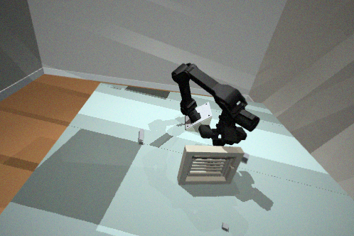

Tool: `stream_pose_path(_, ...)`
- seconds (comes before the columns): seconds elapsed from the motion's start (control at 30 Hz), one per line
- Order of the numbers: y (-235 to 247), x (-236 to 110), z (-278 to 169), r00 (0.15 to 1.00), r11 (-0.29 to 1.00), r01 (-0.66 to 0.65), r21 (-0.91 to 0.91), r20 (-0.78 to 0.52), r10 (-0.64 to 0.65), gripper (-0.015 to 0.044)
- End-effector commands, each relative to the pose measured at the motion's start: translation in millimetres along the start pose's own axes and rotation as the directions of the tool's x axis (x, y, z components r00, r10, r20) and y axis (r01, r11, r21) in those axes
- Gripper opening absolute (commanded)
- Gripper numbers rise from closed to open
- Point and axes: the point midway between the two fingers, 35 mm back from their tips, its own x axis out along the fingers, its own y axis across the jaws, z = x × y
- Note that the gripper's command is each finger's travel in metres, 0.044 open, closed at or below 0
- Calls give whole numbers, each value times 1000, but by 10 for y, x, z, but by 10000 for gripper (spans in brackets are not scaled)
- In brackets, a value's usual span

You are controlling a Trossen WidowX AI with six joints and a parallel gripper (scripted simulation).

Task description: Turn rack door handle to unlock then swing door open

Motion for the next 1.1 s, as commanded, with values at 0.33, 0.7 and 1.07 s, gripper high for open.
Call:
stream_pose_path(0.33, 0, -3, 3, 1000, 949, -1, -314, 4, 3, 21)
stream_pose_path(0.7, -1, -3, 3, 1000, 651, 1, -759, 3, 2, 21)
stream_pose_path(1.07, -1, -2, 2, 1000, 166, 2, -986, 3, 2, 21)
